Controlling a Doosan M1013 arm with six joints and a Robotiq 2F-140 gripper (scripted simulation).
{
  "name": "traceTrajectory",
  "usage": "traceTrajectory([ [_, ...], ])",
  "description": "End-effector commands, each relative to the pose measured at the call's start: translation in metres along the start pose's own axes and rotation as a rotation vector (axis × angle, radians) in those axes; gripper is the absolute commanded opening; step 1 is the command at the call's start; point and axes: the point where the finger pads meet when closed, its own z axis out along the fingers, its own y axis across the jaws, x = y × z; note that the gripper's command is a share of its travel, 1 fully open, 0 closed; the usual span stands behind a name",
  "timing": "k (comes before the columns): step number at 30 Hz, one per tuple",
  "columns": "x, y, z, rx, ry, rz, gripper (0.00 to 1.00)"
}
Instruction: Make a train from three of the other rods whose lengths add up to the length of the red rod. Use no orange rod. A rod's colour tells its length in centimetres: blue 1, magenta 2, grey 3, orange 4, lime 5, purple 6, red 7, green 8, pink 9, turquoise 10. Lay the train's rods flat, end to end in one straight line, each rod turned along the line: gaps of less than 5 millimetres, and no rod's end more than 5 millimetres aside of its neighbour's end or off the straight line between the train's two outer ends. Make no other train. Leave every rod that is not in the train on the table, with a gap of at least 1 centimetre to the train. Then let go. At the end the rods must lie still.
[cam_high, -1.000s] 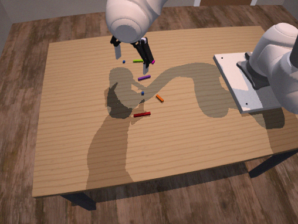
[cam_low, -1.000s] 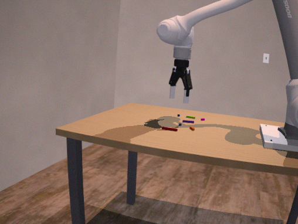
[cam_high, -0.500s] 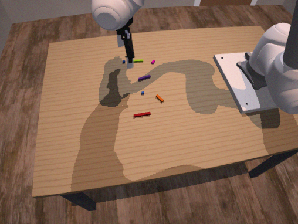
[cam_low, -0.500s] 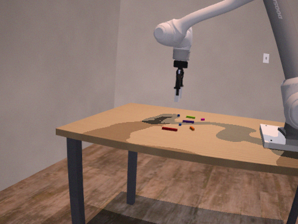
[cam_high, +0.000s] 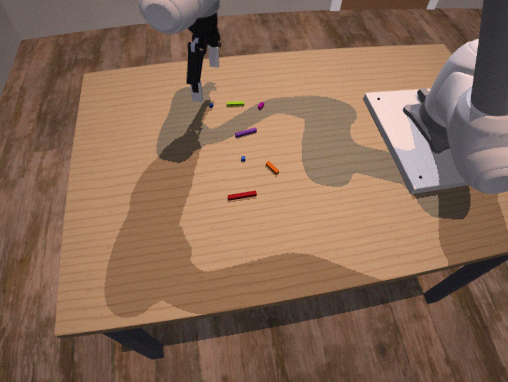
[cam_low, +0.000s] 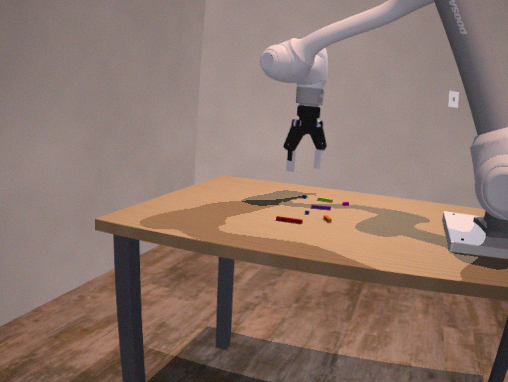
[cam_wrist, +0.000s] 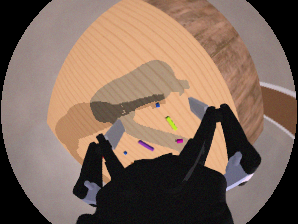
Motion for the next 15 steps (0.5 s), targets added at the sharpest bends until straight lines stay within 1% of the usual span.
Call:
traceTrajectory([
  [1,0.0041,0.0067,0.0008,-0.007,0.0,0.069,1.0],
  [4,0.0046,0.0075,0.0009,-0.007,0.0,0.076,1.0],
  [5,0.0046,0.0075,0.0009,-0.007,0.0,0.076,0.15],
  [15,0.0046,0.0075,0.0009,-0.007,0.0,0.076,0.15],
])
